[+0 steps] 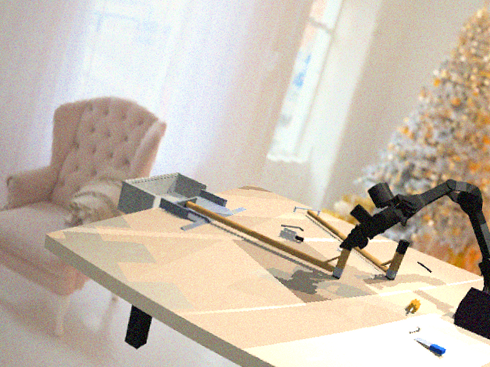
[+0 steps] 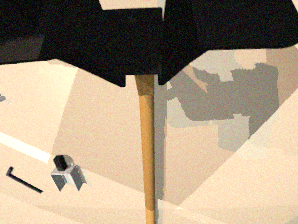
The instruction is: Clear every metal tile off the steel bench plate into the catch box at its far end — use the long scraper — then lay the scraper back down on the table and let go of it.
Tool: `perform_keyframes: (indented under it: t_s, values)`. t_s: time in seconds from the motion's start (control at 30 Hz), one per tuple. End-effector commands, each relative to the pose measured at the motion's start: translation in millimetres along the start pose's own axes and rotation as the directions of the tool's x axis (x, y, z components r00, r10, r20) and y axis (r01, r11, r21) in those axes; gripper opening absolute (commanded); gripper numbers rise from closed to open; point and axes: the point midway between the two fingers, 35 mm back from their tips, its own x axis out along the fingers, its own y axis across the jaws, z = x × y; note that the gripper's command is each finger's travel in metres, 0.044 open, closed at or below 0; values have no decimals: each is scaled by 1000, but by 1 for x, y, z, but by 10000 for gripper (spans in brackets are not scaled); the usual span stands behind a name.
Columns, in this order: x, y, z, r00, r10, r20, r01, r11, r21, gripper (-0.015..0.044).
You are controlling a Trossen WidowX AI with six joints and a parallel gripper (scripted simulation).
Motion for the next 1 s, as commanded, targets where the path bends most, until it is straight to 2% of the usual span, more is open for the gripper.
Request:
perform_keyframes:
  t_s: [0.0, 0.97]
  values:
    - [-9, 1, 4, 1000, 3, 20, -3, 1000, 4, 0]
    - [-31, 6, -20, 1000, 6, 20, -6, 1000, 3, 0]
